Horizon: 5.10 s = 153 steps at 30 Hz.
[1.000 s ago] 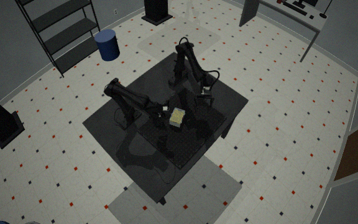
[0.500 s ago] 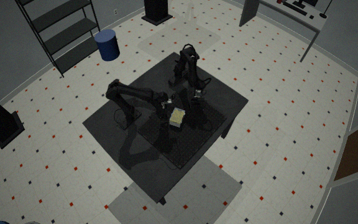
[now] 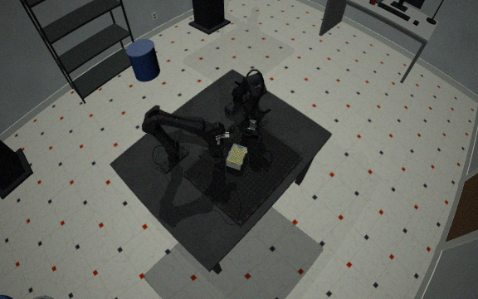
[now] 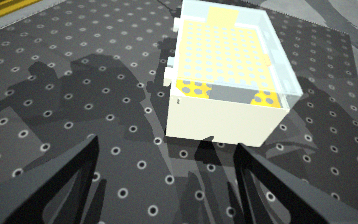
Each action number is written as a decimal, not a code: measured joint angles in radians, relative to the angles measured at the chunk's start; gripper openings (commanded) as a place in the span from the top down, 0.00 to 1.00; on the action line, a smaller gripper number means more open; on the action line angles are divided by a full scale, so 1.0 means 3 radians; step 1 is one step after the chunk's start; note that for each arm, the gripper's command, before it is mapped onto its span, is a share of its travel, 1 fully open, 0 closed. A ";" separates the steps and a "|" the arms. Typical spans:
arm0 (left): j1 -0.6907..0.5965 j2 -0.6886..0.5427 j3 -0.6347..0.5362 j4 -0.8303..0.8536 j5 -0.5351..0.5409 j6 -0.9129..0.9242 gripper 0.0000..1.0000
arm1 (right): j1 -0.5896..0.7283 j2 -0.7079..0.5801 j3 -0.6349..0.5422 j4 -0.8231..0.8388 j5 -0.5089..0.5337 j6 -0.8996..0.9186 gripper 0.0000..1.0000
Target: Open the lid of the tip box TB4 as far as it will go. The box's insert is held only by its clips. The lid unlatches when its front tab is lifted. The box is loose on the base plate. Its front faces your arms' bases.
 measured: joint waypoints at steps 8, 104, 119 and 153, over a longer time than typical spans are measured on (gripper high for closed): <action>-0.0292 0.0139 -0.0123 0.0301 0.0003 0.0003 0.00 | 0.0000 0.0000 0.0000 0.0000 0.0000 0.0003 0.00; -0.0712 0.0385 0.0169 0.0426 -0.0384 -0.0205 0.00 | 0.0486 -0.2160 0.0905 -0.1776 -0.0003 0.0014 0.00; -0.0416 0.0118 -0.0167 0.0435 -0.0156 -0.0084 0.00 | 0.0486 -0.2160 0.0905 -0.1778 -0.0003 0.0014 0.00; -0.0184 0.0165 0.0156 0.0042 0.0432 0.0076 0.00 | 0.0486 -0.2160 0.0905 -0.1779 -0.0003 0.0014 0.00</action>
